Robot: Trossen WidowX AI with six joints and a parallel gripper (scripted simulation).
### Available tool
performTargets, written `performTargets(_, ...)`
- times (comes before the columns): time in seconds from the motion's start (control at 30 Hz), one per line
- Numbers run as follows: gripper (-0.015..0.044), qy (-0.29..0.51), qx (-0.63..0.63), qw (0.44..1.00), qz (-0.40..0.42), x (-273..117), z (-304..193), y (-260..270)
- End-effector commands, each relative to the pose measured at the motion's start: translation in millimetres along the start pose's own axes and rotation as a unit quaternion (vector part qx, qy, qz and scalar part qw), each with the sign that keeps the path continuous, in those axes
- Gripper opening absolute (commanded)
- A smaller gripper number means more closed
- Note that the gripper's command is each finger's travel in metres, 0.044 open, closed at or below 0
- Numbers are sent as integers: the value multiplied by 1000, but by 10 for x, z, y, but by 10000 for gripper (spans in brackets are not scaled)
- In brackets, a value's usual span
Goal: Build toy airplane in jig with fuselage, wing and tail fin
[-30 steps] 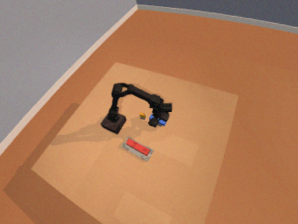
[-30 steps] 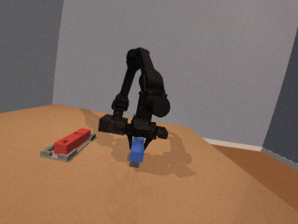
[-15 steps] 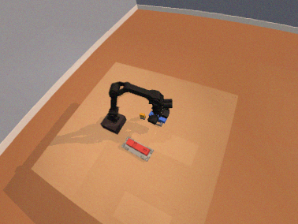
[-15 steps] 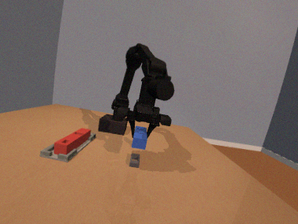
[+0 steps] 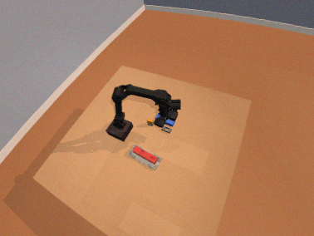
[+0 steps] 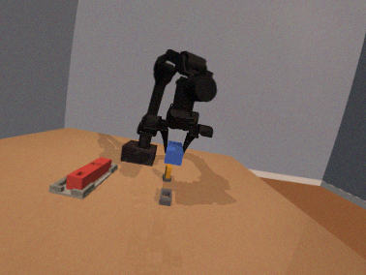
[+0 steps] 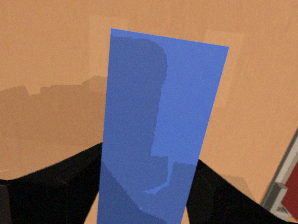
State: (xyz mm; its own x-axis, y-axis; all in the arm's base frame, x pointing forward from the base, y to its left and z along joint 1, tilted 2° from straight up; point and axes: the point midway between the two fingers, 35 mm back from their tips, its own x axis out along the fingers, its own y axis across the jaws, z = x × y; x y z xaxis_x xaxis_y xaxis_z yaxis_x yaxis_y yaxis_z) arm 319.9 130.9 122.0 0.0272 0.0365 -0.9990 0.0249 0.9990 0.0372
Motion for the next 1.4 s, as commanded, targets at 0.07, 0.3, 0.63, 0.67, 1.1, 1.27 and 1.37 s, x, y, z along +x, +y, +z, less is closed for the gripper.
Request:
performTargets(0.07,0,-3,-15,1000,2,-53,6,-47)
performTargets(0.3,0,-3,-75,997,0,-18,39,-275)
performTargets(0.63,0,-3,-161,987,-2,32,55,-602)
performTargets(0.67,0,-3,-170,986,-2,38,55,-635)
performTargets(1.1,0,-2,-281,960,-5,105,19,-1057)
performTargets(1.27,0,-1,-324,946,-5,132,-10,-1217)
performTargets(1.37,0,-1,-350,937,-6,148,-33,-1312)
